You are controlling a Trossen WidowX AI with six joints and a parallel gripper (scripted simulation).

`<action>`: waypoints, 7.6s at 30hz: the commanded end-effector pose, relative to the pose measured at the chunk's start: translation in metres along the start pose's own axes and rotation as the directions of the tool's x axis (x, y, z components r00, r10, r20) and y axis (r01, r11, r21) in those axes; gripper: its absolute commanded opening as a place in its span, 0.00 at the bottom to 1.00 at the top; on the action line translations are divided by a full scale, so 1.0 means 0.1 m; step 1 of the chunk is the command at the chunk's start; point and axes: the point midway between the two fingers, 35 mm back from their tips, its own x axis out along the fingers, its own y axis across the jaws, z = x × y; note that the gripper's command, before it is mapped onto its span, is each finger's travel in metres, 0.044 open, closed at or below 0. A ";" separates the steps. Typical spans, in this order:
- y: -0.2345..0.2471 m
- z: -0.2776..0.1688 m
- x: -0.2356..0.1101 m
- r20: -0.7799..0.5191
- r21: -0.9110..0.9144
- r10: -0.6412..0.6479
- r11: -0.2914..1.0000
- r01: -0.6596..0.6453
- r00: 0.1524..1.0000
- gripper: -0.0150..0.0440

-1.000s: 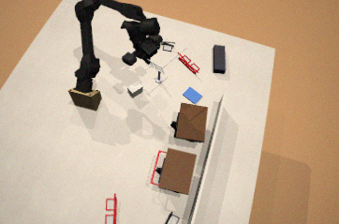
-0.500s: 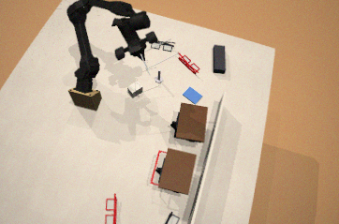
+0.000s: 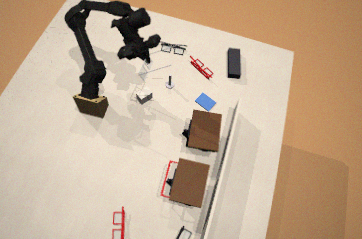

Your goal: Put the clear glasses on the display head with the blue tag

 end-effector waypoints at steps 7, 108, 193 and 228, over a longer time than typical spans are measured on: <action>-0.13 0.02 -0.07 0.036 0.328 0.080 0.941 -0.087 0.996 0.25; -0.24 1.41 1.24 -0.244 -0.066 -0.542 0.837 0.544 0.804 0.25; -0.33 1.26 1.92 -0.273 -0.083 -0.543 0.836 0.542 0.795 0.25; 0.05 1.22 2.16 -0.273 -0.084 -0.541 0.837 0.541 0.795 0.25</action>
